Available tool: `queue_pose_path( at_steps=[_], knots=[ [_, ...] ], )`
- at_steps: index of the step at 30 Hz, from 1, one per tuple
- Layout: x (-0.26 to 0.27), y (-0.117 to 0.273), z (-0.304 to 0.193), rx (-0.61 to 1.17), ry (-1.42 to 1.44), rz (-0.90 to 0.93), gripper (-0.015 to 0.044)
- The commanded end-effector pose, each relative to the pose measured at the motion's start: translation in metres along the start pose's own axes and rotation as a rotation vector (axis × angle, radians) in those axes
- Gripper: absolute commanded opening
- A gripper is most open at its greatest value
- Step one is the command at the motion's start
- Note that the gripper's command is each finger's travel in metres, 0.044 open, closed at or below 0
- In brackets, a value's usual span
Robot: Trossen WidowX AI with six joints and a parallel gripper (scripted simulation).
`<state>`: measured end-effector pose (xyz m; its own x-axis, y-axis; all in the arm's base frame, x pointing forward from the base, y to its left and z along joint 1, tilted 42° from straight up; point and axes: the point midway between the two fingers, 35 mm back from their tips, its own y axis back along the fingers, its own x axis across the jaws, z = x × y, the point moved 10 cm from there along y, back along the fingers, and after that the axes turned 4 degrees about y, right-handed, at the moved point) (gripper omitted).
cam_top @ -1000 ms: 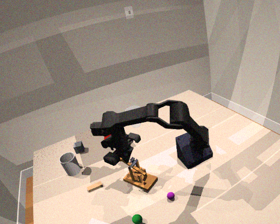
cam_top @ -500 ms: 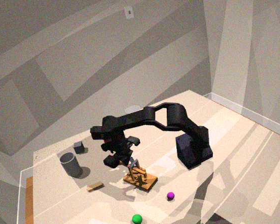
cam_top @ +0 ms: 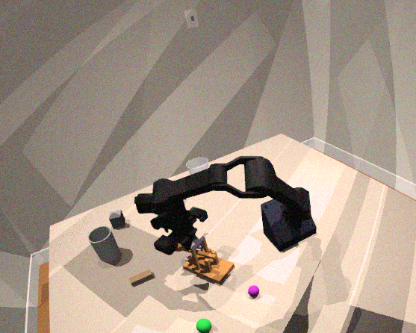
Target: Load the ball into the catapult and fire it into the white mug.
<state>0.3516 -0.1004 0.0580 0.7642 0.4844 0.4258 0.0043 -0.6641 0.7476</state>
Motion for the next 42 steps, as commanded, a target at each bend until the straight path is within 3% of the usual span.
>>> queue_pose_path(
  at_steps=[1, 15, 22, 23, 27, 32, 36, 42],
  knots=[
    [-0.001, -0.007, 0.001, -0.001, -0.003, 0.000, 0.0000],
    [0.000, -0.009, 0.001, 0.000, 0.000, 0.001, 0.0000],
    [-0.004, 0.031, 0.028, -0.003, -0.002, -0.001, 0.0184],
    [-0.001, 0.013, 0.018, 0.010, -0.002, -0.006, 0.0210],
    [-0.001, 0.015, 0.019, 0.010, -0.002, -0.006, 0.0315],
    [-0.001, 0.072, 0.024, 0.009, -0.017, -0.005, 0.0440],
    [-0.005, 0.115, 0.020, 0.013, -0.028, -0.001, 0.0440],
    [-0.003, 0.099, 0.019, 0.011, 0.090, 0.001, 0.0440]
  ],
)
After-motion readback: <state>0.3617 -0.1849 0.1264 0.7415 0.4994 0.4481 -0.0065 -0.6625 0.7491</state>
